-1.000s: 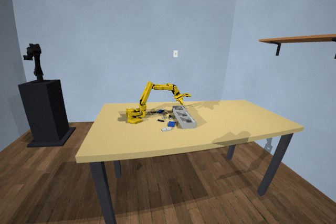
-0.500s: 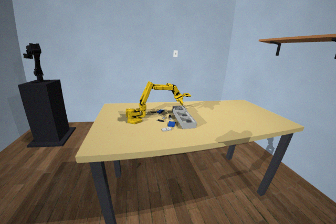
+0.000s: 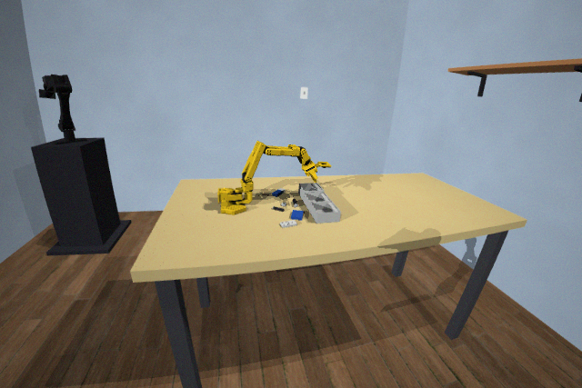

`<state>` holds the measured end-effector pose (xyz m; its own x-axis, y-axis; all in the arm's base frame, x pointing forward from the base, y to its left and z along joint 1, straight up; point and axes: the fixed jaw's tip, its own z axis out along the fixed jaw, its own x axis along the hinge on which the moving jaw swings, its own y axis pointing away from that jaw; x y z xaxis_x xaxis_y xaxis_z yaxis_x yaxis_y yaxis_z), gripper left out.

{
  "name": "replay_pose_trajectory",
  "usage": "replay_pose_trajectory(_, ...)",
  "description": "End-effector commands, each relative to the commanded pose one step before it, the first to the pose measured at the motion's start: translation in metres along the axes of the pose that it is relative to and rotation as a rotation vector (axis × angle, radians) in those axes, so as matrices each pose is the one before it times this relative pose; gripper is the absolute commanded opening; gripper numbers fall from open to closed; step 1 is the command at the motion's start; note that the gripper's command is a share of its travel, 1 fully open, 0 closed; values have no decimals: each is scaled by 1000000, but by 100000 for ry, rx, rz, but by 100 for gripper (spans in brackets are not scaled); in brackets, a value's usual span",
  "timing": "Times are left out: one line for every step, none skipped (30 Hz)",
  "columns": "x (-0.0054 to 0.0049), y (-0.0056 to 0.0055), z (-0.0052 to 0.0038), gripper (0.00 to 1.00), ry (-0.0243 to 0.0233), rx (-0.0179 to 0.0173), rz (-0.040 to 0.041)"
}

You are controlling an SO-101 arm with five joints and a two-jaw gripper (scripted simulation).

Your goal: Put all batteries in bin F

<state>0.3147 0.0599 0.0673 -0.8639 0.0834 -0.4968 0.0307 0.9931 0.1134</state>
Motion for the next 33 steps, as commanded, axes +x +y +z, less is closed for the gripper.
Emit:
replay_pose_trajectory(-13819, 7231, -15789, 100, -7780, -2584, 62)
replay_pose_trajectory(0, 0, 0, 100, 0, 0, 0)
replay_pose_trajectory(0, 0, 0, 100, 0, 0, 0)
replay_pose_trajectory(0, 0, 0, 100, 0, 0, 0)
replay_pose_trajectory(0, 0, 0, 100, 0, 0, 0)
replay_pose_trajectory(0, 0, 0, 100, 0, 0, 0)
replay_pose_trajectory(0, 0, 0, 100, 0, 0, 0)
replay_pose_trajectory(0, 0, 0, 100, 0, 0, 0)
replay_pose_trajectory(-19, 0, -16, 100, -9, 0, 0)
replay_pose_trajectory(-93, 27, -119, 100, -47, -13, 0)
replay_pose_trajectory(-250, 61, -287, 100, -129, -31, 0)
replay_pose_trajectory(-442, 103, -524, 100, -226, -53, -1)
replay_pose_trajectory(-681, 165, -798, 100, -349, -85, 2)
replay_pose_trajectory(-932, 227, -1106, 100, -481, -116, -2)
replay_pose_trajectory(-1198, 285, -1414, 100, -616, -148, 1)
replay_pose_trajectory(-1460, 351, -1731, 100, -751, -179, 1)
replay_pose_trajectory(-1715, 412, -2032, 100, -883, -214, 0)
replay_pose_trajectory(-1945, 468, -2305, 100, -999, -242, 0)
replay_pose_trajectory(-2144, 519, -2546, 100, -1106, -267, 0)
replay_pose_trajectory(-2317, 559, -2755, 100, -1194, -286, -1)
replay_pose_trajectory(-2449, 593, -2917, 100, -1263, -305, -1)
replay_pose_trajectory(-2537, 608, -3022, 100, -1310, -314, 2)
replay_pose_trajectory(-2580, 621, -3077, 100, -1332, -324, -1)
replay_pose_trajectory(0, 0, 0, 100, 0, 0, 0)
replay_pose_trajectory(0, 0, 0, 100, 0, 0, 0)
replay_pose_trajectory(-2584, 623, -3071, 100, -1332, -321, 0)
replay_pose_trajectory(-2538, 610, -3022, 100, -1310, -315, -2)
replay_pose_trajectory(-2442, 593, -2912, 100, -1263, -302, 2)
replay_pose_trajectory(-2318, 554, -2756, 100, -1194, -290, -1)
replay_pose_trajectory(-2145, 518, -2551, 100, -1109, -267, 2)
replay_pose_trajectory(-1946, 467, -2307, 100, -999, -239, -1)
replay_pose_trajectory(-1710, 418, -2032, 100, -883, -214, 0)
replay_pose_trajectory(-1460, 347, -1729, 100, -751, -179, 0)
